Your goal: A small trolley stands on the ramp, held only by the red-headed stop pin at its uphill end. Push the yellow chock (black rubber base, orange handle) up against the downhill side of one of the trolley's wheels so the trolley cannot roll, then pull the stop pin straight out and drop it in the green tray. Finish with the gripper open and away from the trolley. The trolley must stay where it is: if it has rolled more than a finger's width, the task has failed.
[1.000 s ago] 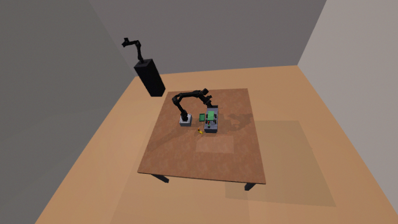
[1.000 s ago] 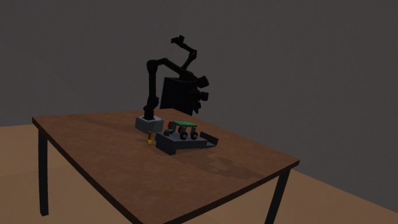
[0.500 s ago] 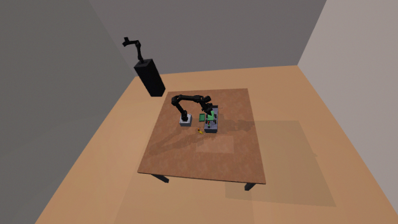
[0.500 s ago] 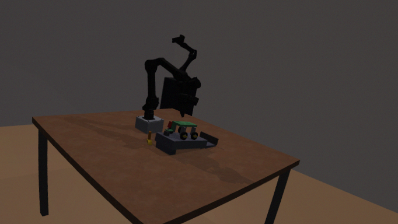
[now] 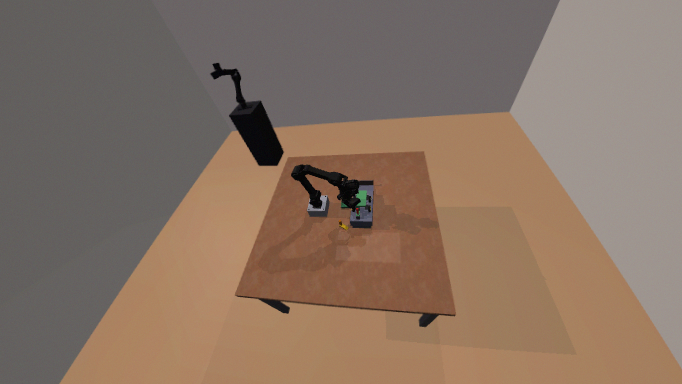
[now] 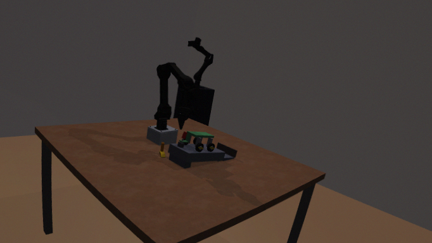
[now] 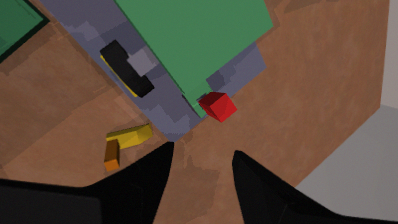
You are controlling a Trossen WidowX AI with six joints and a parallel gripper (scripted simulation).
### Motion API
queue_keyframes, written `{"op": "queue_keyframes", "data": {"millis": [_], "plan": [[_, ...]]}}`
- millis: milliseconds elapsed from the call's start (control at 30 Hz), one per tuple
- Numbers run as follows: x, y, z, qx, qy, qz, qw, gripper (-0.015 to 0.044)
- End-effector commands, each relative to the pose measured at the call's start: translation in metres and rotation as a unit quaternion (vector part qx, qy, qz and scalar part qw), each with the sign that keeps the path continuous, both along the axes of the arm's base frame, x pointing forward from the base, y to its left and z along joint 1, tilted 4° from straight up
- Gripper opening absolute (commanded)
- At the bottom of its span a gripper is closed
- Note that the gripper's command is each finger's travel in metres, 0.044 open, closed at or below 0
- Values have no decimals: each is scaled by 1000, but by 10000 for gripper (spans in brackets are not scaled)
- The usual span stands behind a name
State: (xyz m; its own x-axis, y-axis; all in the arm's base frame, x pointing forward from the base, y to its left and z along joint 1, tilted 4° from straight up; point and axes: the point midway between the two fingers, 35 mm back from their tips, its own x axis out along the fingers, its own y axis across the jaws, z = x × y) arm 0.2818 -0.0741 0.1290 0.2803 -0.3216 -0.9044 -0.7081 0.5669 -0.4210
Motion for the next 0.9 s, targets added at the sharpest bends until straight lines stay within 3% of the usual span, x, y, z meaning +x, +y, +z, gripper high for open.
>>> {"op": "queue_keyframes", "data": {"millis": [0,400,867], "plan": [[-25,-17,-16,20,61,29,998,190],[-90,-41,-44,111,167,108,974,190],[-90,-44,-66,112,168,109,973,190]]}}
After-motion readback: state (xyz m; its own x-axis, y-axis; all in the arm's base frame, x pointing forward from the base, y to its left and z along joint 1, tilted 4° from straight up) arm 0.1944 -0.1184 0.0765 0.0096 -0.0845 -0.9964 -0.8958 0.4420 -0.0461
